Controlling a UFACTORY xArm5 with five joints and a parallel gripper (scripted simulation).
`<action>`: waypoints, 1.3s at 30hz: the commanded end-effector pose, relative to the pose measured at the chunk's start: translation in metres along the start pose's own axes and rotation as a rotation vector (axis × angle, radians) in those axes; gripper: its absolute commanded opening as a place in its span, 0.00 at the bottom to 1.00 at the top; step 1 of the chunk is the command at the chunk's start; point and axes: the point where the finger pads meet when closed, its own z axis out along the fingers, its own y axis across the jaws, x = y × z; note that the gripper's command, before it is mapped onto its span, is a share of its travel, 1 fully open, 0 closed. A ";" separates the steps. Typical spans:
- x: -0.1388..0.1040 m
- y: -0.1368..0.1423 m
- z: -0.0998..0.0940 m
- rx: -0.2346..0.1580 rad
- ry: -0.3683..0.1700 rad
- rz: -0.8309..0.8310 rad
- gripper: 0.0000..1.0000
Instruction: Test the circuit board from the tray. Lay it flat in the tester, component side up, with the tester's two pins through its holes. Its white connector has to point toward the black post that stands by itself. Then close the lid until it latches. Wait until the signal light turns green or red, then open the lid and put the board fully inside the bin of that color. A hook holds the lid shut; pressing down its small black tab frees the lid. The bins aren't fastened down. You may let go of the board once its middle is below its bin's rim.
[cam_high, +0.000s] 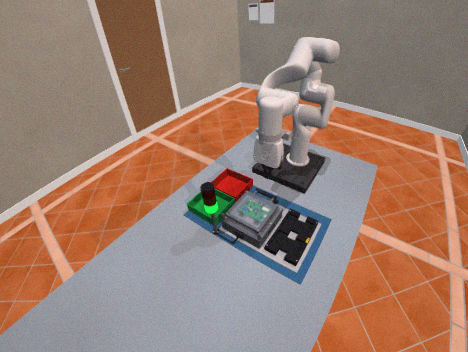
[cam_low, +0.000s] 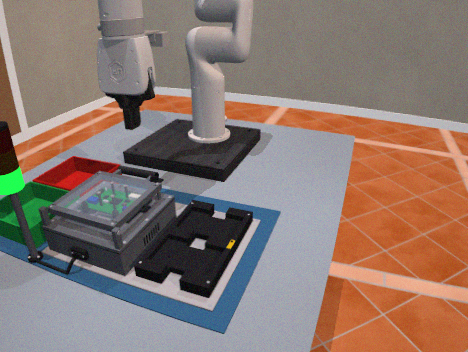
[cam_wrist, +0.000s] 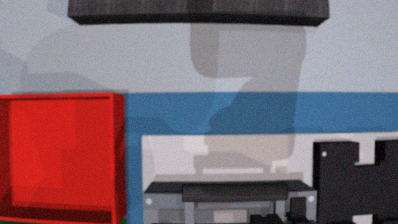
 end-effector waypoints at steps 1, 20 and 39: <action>-0.001 0.013 -0.001 0.000 -0.004 0.000 0.00; 0.000 0.060 -0.001 0.000 -0.004 0.000 0.00; -0.001 0.060 0.041 0.000 -0.004 0.000 0.00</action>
